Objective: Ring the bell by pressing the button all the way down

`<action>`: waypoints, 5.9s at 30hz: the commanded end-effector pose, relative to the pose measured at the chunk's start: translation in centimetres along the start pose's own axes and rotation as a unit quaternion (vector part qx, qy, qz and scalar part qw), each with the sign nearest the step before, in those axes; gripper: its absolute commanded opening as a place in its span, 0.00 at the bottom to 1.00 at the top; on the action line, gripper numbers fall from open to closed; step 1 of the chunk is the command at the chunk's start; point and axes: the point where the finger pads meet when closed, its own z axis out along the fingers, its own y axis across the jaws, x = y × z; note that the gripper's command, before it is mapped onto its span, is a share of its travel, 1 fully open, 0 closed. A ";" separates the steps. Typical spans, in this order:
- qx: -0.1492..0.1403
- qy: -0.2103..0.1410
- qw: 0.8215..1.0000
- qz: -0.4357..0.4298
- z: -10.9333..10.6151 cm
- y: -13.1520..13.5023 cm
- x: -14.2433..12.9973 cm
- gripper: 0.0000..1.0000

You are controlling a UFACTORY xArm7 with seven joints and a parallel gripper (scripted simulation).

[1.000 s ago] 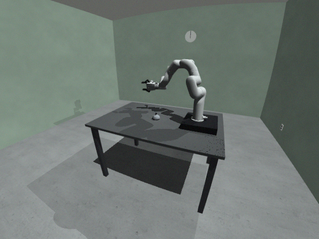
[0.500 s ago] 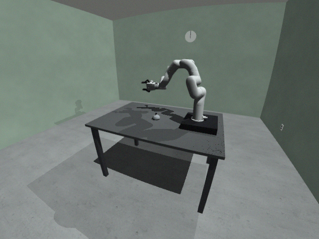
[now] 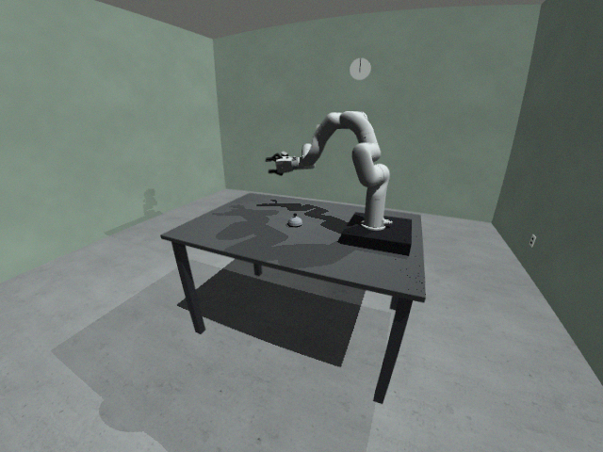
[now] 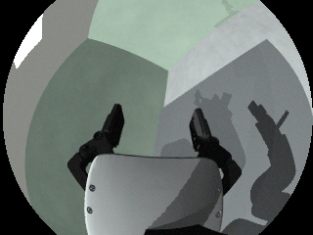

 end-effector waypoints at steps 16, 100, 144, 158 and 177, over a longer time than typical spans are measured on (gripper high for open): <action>0.005 -0.212 0.937 -0.277 -0.8 -1.0 -11.6 1.00; 0.481 -0.482 -0.210 -0.702 -16.9 2.7 -27.9 1.00; 0.481 -0.482 -0.211 -0.701 -16.9 2.7 -27.9 0.00; 0.481 -0.482 -0.211 -0.701 -16.9 2.7 -27.9 0.00; 0.481 -0.481 -0.211 -0.701 -16.8 4.0 -28.6 0.00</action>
